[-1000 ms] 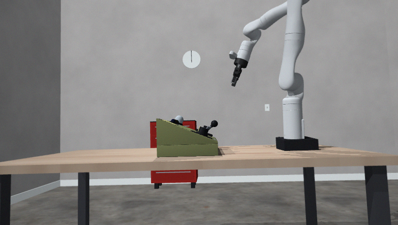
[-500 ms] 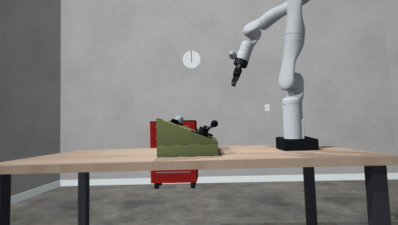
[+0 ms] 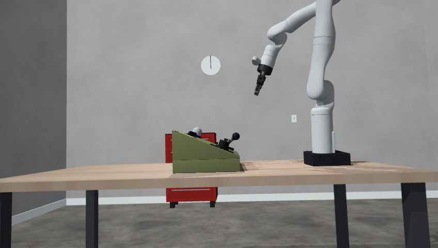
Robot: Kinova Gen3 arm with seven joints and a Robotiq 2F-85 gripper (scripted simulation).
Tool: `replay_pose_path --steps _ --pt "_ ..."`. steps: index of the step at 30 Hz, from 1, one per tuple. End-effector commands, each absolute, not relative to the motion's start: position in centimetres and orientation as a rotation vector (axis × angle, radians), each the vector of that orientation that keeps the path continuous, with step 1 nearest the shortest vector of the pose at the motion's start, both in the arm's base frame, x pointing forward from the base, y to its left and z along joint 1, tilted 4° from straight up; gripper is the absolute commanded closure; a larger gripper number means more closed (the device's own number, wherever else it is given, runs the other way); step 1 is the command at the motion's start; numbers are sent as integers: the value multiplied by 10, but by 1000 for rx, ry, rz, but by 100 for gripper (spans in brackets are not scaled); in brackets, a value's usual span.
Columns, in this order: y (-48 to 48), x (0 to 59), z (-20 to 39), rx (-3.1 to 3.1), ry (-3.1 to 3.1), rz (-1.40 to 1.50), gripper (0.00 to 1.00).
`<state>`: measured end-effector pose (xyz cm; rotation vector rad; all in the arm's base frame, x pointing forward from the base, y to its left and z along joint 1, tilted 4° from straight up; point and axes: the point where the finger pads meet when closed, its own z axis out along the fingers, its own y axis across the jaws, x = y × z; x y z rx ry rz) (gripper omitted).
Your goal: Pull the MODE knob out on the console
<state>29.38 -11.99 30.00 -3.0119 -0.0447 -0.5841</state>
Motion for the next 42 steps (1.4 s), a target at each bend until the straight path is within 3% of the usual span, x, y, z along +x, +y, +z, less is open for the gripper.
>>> replay_pose_path --steps 1,28,42 --pt "-120 295 300 -3015 -71 -587 0" --pt "-117 310 284 -3016 -702 -598 0" --pt "-111 326 267 -2860 -1402 -584 0"
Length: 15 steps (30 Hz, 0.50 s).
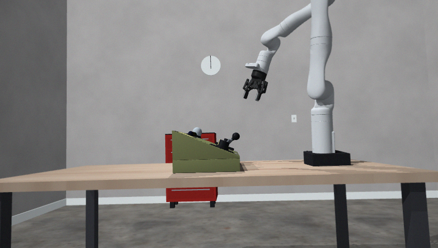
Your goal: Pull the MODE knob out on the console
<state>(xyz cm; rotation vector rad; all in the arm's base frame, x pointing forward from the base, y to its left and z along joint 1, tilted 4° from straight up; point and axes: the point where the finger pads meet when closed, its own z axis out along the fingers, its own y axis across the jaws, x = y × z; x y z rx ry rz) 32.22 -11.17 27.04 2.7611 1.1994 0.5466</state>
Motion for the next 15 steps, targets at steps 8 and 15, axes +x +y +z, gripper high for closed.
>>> replay_pose_path --steps 8,15 --pt "-107 333 259 2491 1598 520 0" --pt "-102 342 250 2239 1879 483 0"
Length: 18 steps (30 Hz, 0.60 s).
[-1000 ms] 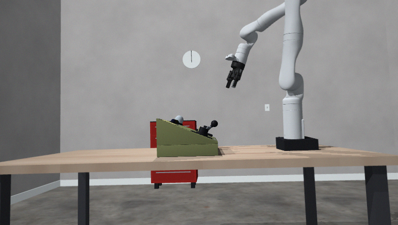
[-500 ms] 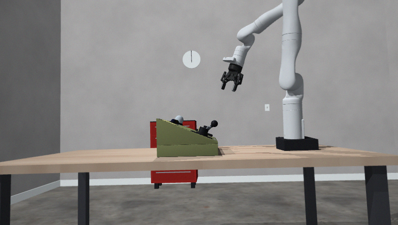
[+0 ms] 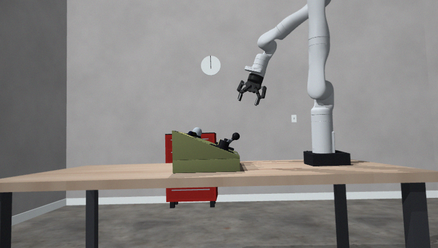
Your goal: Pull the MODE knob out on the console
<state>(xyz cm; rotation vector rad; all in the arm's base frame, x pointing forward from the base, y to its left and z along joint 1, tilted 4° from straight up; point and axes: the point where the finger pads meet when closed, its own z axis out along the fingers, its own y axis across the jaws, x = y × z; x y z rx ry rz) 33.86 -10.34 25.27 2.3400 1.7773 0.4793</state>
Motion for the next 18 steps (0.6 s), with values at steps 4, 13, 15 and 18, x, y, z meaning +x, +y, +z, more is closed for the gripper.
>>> replay_pose_path --steps 4,13,15,18 --pt "-100 346 246 2126 1986 466 0" --pt "-92 356 235 1766 2263 413 0" --pt "-90 358 232 1679 2318 400 0" --pt "-87 361 228 1546 2395 380 0"
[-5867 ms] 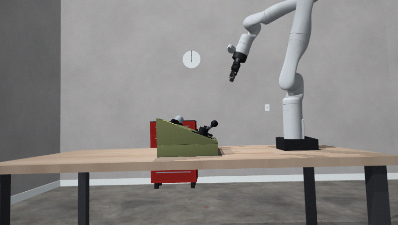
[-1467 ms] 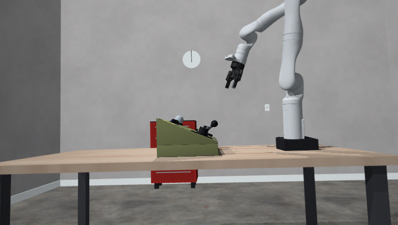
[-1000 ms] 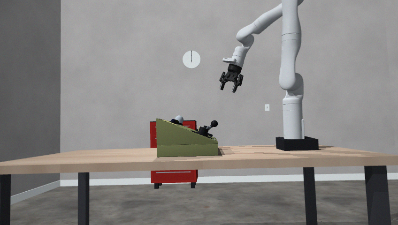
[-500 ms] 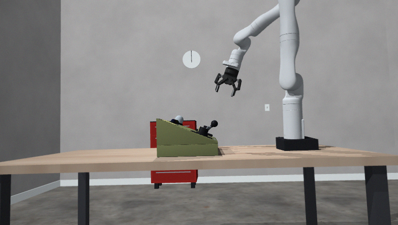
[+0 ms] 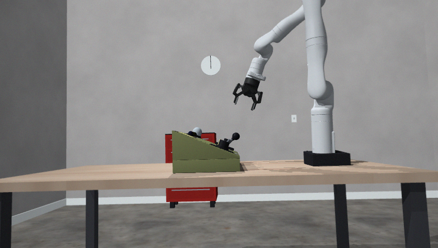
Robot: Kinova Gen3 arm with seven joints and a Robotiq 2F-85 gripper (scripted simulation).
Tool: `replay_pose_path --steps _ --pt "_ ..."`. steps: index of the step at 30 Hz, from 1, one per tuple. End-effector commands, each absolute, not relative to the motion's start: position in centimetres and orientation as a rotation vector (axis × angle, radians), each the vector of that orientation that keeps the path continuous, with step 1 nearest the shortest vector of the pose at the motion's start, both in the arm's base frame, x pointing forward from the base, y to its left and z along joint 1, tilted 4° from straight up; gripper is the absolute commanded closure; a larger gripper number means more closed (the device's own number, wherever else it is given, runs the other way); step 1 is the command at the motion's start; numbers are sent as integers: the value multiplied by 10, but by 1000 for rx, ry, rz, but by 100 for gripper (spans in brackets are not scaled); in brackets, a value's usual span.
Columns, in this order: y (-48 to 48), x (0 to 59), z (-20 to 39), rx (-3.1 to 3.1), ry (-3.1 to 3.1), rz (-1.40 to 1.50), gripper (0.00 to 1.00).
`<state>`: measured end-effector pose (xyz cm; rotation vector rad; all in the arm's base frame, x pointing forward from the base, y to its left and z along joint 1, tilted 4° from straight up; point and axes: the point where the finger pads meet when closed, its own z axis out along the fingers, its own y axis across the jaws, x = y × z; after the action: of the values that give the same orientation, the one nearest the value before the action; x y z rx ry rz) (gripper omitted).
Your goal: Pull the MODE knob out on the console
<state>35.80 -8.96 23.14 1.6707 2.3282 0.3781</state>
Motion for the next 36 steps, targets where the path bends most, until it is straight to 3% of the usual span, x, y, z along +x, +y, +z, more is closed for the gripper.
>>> replay_pose_path --steps 1,36 --pt "-86 362 227 1501 2419 373 0" --pt "-55 390 195 193 2758 173 0"
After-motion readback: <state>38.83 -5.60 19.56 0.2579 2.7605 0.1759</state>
